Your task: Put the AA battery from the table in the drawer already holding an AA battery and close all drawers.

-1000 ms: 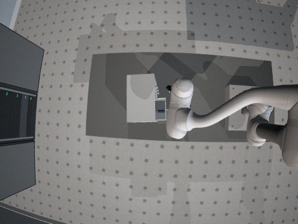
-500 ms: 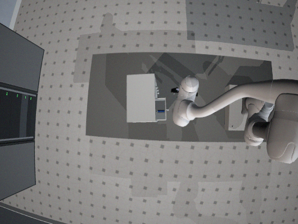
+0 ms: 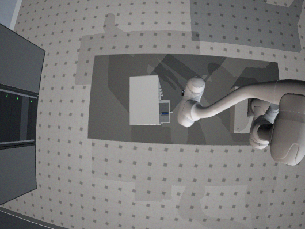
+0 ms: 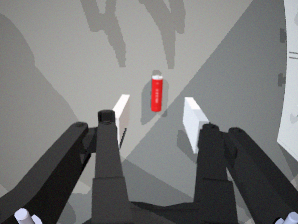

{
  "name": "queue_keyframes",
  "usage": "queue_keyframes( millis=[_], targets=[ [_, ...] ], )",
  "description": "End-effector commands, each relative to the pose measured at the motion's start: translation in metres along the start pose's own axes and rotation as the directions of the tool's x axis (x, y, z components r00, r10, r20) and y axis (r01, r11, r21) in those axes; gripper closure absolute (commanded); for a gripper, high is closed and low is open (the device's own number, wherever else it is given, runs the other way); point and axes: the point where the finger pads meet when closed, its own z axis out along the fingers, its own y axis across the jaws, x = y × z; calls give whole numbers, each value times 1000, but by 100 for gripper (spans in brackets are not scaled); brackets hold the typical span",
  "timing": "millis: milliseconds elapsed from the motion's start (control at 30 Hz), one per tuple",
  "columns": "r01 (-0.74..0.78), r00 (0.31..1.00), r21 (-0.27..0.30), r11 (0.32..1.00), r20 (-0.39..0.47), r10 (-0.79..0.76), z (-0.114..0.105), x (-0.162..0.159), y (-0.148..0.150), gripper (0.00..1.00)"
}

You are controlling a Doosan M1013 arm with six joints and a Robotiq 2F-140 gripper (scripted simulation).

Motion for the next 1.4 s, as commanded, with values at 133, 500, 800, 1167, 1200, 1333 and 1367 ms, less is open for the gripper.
queue_keyframes(
  millis=[133, 500, 800, 1167, 1200, 1333, 1367],
  targets=[
    [0, 1000, 0, 1000, 0, 0, 0, 0, 0, 83],
    [0, 1000, 0, 1000, 0, 0, 1, 0, 0, 83],
    [1, 1000, 0, 1000, -1, -1, 16, 0, 0, 83],
    [1, 1000, 0, 1000, -1, -1, 40, 0, 1, 83],
    [1, 1000, 0, 1000, -1, -1, 42, 0, 1, 83],
    [1, 1000, 0, 1000, -1, -1, 49, -1, 1, 83],
    [1, 1000, 0, 1000, -1, -1, 50, -1, 1, 83]
  ],
)
